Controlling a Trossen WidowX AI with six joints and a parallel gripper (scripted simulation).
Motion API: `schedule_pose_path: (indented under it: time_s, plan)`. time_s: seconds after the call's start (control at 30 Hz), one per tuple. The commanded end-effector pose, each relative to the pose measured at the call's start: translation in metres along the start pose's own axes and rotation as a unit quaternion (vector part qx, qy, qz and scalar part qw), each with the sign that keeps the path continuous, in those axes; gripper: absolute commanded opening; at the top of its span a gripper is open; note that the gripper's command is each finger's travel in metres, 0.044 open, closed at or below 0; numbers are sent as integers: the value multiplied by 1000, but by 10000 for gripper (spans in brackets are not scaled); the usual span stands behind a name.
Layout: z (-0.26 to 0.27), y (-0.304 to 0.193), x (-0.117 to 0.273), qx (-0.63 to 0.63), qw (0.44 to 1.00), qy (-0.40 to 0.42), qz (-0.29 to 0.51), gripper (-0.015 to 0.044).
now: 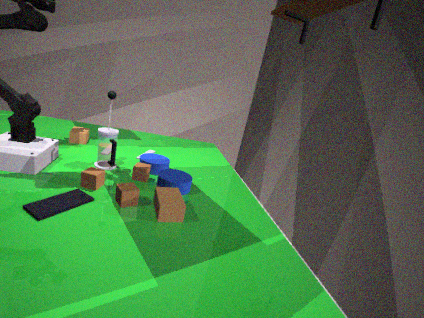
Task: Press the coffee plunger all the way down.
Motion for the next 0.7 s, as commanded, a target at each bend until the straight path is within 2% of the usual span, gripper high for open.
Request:
schedule_pose_path:
  time_s: [0.0,0.1,0.23,0.43,0.67]
  plan:
    - [-2,-1,0,-3,1000,-5,0,426]
    - [-16,-6,0,-30,998,-49,5,440]
    - [-50,-29,7,-88,982,-165,34,440]
    - [-87,-79,38,-154,916,-347,131,440]
    - [-93,-113,67,-180,851,-441,221,440]
Point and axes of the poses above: the point midway between the two fingers, 35 mm back from their tips, its own x axis back along the fingers, its own z axis across the jaws, y = z × x, the point moved 4 cm from there along x, back along the fingers, and after that the axes turned 5 degrees about -x, right-handed, at the moved point
